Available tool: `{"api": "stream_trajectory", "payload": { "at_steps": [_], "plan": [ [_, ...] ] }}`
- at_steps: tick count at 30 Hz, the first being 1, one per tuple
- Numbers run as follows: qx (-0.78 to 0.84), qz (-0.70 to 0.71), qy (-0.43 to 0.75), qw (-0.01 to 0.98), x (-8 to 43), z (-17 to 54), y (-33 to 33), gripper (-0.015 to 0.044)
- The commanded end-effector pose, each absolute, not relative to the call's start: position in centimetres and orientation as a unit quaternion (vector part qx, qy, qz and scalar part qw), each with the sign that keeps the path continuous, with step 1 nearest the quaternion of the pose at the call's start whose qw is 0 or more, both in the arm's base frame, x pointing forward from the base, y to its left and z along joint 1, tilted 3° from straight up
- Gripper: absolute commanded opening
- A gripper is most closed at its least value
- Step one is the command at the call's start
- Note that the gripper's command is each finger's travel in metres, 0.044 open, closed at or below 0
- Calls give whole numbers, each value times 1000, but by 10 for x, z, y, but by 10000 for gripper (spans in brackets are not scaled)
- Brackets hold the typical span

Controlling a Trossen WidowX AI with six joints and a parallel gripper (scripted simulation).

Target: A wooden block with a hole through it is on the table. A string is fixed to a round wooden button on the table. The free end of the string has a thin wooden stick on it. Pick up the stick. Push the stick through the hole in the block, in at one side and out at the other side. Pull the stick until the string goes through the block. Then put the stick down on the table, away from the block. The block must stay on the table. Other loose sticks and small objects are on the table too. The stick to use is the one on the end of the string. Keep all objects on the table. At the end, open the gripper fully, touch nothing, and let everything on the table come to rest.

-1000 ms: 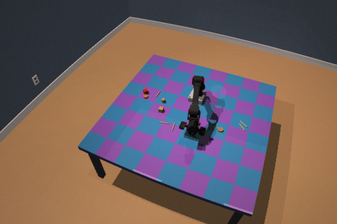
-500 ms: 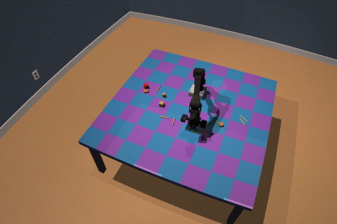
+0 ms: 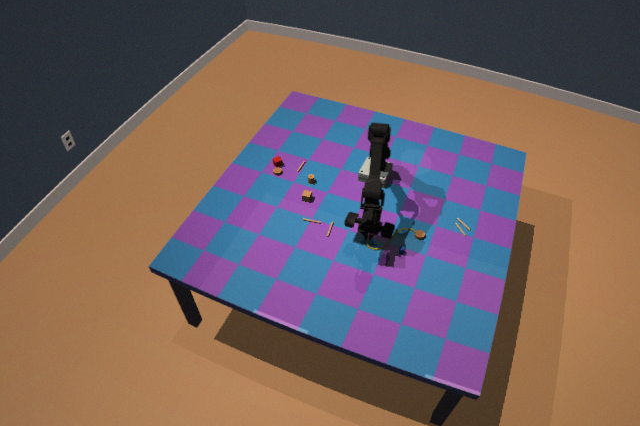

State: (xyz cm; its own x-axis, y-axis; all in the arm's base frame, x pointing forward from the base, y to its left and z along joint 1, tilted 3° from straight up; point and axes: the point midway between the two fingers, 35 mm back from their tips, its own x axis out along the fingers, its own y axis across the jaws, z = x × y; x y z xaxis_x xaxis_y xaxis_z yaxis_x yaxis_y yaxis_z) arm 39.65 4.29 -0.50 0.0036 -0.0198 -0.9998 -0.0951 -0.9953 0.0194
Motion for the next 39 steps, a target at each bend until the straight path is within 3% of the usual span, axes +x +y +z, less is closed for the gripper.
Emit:
{"api": "stream_trajectory", "payload": {
  "at_steps": [1, 39],
  "plan": [
    [-706, 706, 45, 26, 390, -7, 42, 0],
    [-706, 706, 45, 27, 358, -8, 44, 0]
  ]
}}
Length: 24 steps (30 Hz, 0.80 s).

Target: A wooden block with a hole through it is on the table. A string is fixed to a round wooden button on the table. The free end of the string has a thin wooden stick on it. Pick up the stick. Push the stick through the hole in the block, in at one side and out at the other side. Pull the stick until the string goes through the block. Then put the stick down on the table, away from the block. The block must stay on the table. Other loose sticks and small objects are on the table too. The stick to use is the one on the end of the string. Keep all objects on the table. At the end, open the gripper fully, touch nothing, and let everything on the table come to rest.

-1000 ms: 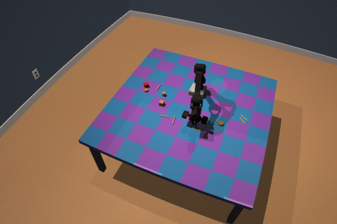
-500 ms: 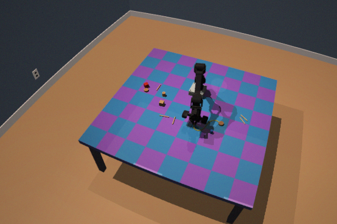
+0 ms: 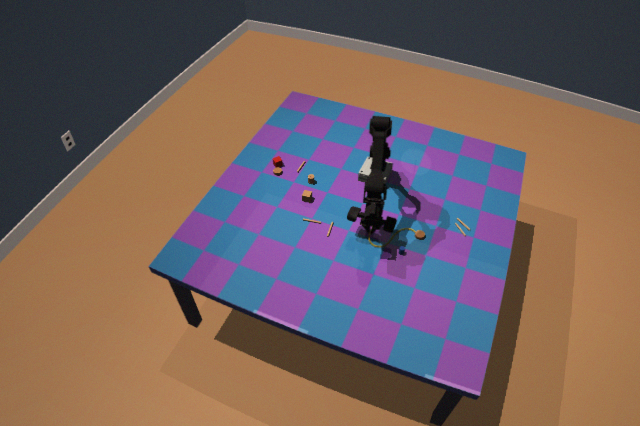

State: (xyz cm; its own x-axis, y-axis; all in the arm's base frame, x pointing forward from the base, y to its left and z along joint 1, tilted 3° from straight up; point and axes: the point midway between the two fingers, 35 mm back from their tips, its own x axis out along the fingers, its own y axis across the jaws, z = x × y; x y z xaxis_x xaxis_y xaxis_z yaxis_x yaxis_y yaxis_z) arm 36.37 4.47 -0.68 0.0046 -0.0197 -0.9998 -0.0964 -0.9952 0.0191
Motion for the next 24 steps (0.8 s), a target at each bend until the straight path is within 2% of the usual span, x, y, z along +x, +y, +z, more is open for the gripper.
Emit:
{"api": "stream_trajectory", "payload": {
  "at_steps": [1, 24],
  "plan": [
    [-706, 706, 45, 27, 356, -8, 44, 0],
    [-706, 706, 45, 27, 327, -8, 47, 0]
  ]
}}
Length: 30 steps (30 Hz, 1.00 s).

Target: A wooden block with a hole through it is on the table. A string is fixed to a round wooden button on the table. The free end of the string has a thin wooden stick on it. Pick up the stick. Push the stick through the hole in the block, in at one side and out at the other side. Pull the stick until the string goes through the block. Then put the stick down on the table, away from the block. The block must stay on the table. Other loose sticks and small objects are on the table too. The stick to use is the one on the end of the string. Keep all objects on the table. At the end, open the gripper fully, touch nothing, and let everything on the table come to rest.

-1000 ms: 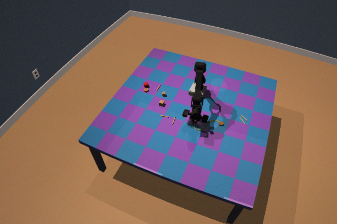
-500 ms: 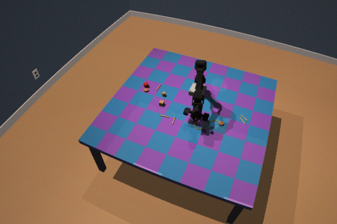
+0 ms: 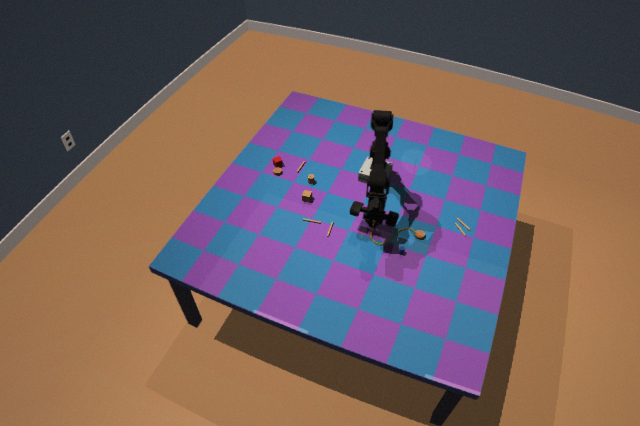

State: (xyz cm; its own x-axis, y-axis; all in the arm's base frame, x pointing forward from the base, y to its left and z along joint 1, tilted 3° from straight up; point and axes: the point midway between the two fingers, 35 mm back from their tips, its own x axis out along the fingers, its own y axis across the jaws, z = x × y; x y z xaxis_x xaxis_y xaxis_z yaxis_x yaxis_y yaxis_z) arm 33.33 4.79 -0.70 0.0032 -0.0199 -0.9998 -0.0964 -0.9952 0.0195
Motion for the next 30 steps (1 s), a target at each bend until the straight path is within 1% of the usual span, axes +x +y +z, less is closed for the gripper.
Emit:
{"api": "stream_trajectory", "payload": {
  "at_steps": [1, 6, 10, 11, 15, 20, 26, 27, 30],
  "plan": [
    [-706, 706, 45, 27, 326, -8, 47, 0],
    [-706, 706, 45, 27, 324, -8, 48, 0],
    [-707, 705, 41, 27, 327, -7, 49, 105],
    [-707, 705, 41, 27, 327, -7, 49, 124],
    [-707, 705, 41, 27, 329, 3, 49, 124],
    [-707, 705, 41, 27, 329, 70, 50, 124],
    [-714, 698, 44, 33, 331, 71, 51, 124],
    [-712, 697, 61, 50, 330, 71, 51, 124],
    [-698, 684, 157, 147, 325, 71, 52, 124]
  ]
}}
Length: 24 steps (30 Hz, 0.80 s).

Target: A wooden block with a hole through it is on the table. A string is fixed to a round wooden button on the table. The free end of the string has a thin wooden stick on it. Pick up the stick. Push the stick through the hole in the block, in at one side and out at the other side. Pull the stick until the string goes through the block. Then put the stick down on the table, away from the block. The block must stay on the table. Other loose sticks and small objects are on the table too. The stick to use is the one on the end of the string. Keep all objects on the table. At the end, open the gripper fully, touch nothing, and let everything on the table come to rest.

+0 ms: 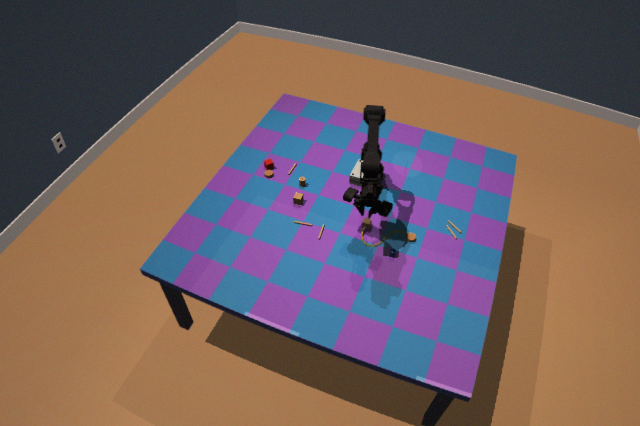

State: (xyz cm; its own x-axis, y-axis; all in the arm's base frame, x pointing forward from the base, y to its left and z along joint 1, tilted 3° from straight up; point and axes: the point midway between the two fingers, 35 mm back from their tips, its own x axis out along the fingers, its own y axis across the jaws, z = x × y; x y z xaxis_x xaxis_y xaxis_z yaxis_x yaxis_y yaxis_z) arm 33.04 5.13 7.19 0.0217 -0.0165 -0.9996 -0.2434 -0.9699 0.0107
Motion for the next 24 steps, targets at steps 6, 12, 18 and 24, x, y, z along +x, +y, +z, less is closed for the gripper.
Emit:
{"api": "stream_trajectory", "payload": {
  "at_steps": [6, 12, 18, 24],
  "plan": [
    [-623, 612, 349, 340, 314, 71, 54, 124],
    [-497, 487, 512, 504, 304, 71, 55, 124],
    [-357, 346, 619, 608, 294, 71, 56, 124],
    [-241, 230, 673, 661, 287, 71, 57, 124]
  ]
}}
